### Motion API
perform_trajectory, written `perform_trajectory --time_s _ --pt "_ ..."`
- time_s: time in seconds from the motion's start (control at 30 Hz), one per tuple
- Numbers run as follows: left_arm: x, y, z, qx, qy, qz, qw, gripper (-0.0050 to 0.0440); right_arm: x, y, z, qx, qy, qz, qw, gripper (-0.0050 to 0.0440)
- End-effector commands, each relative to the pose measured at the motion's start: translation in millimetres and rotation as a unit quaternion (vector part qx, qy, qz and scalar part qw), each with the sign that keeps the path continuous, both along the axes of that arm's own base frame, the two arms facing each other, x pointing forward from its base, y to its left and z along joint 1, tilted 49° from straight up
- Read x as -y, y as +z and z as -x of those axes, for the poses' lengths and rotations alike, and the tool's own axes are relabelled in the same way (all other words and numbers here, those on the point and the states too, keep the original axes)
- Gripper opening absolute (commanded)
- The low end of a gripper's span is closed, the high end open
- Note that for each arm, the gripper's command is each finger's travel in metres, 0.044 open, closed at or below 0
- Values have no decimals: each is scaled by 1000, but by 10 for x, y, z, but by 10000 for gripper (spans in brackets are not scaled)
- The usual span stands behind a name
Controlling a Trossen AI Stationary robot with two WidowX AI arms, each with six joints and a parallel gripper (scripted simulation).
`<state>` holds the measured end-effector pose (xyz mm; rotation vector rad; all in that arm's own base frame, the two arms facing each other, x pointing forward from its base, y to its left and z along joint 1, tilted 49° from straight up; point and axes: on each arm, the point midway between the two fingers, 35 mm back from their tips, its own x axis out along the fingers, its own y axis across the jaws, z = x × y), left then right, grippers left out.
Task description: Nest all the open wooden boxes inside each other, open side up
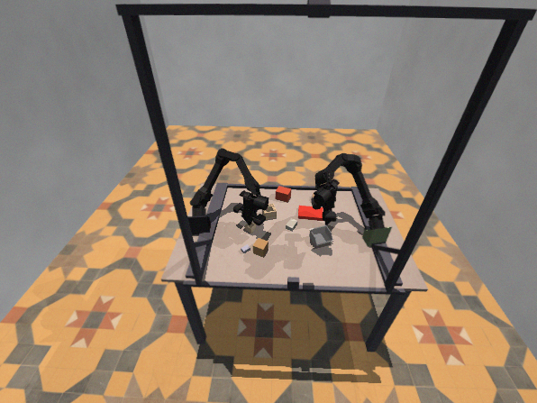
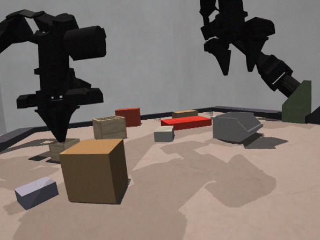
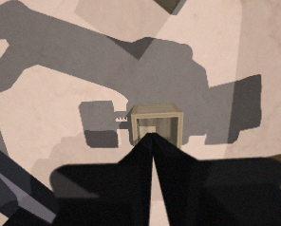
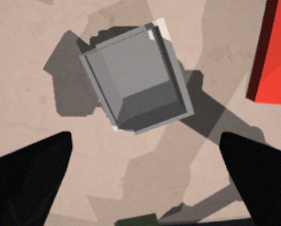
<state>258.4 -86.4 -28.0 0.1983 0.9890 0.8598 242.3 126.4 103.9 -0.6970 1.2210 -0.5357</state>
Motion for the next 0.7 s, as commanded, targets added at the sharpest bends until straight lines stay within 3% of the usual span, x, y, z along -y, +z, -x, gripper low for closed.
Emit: perform_trajectory --time_s 0.0,0.33,0.37,0.57,0.67 --pt "-17 -10 -43 7 -5 6 1000 -50 -18 33 -11 6 1 -6 1000 400" --pt "-79 -105 -76 3 -5 5 1000 -50 -18 33 -11 6 1 -6 1000 400" --pt "-78 -106 -75 3 -5 5 1000 24 -18 33 -11 6 1 -6 1000 400" --pt "-43 -76 -101 10 -5 11 1000 168 -18 33 -11 6 1 -6 1000 400" --pt "-43 -76 -101 10 -5 11 1000 178 -18 33 -11 6 1 -6 1000 400"
